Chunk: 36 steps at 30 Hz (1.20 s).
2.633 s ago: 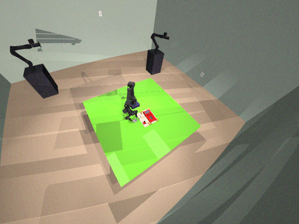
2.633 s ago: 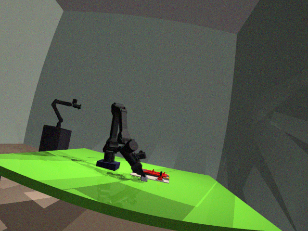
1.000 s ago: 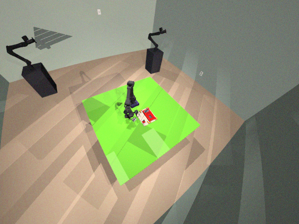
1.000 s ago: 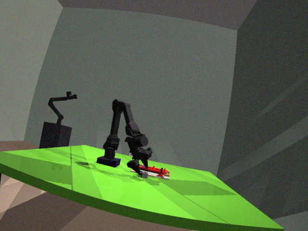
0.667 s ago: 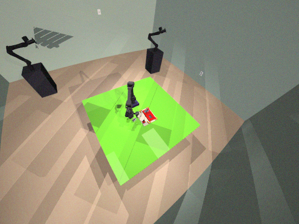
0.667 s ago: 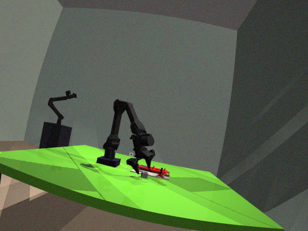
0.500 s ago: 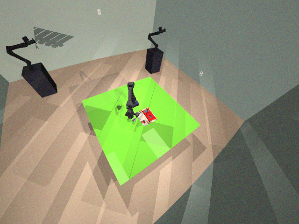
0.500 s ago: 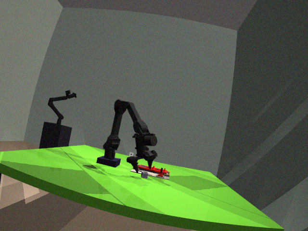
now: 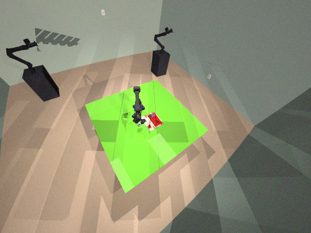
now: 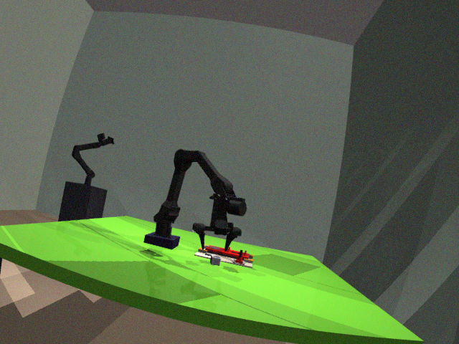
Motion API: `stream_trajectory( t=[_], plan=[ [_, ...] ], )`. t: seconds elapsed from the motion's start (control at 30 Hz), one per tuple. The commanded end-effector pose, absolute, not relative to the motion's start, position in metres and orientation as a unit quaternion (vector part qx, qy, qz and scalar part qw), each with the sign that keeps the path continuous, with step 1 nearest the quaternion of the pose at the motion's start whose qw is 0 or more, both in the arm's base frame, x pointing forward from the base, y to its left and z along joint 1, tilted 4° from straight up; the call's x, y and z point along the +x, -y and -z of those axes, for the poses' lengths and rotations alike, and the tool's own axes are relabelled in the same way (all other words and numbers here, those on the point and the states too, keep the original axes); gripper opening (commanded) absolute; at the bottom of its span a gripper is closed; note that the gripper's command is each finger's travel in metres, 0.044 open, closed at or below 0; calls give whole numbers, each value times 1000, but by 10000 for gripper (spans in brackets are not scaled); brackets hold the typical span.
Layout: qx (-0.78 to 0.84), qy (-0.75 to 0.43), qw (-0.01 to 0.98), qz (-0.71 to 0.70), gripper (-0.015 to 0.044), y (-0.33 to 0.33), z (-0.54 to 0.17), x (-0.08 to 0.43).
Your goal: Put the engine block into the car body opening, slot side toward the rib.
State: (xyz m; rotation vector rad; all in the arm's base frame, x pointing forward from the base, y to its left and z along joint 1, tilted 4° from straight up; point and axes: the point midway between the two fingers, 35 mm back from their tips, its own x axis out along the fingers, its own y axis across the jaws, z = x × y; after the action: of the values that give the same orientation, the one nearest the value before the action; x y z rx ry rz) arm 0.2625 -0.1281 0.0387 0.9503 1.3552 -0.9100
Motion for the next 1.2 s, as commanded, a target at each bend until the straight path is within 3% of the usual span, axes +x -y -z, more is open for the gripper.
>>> stream_trajectory(
  t=[0.0, 1.17],
  plan=[
    [414, -569, 564, 433, 440, 128, -45, 265],
    [416, -563, 554, 451, 440, 127, -5, 275]
  ],
)
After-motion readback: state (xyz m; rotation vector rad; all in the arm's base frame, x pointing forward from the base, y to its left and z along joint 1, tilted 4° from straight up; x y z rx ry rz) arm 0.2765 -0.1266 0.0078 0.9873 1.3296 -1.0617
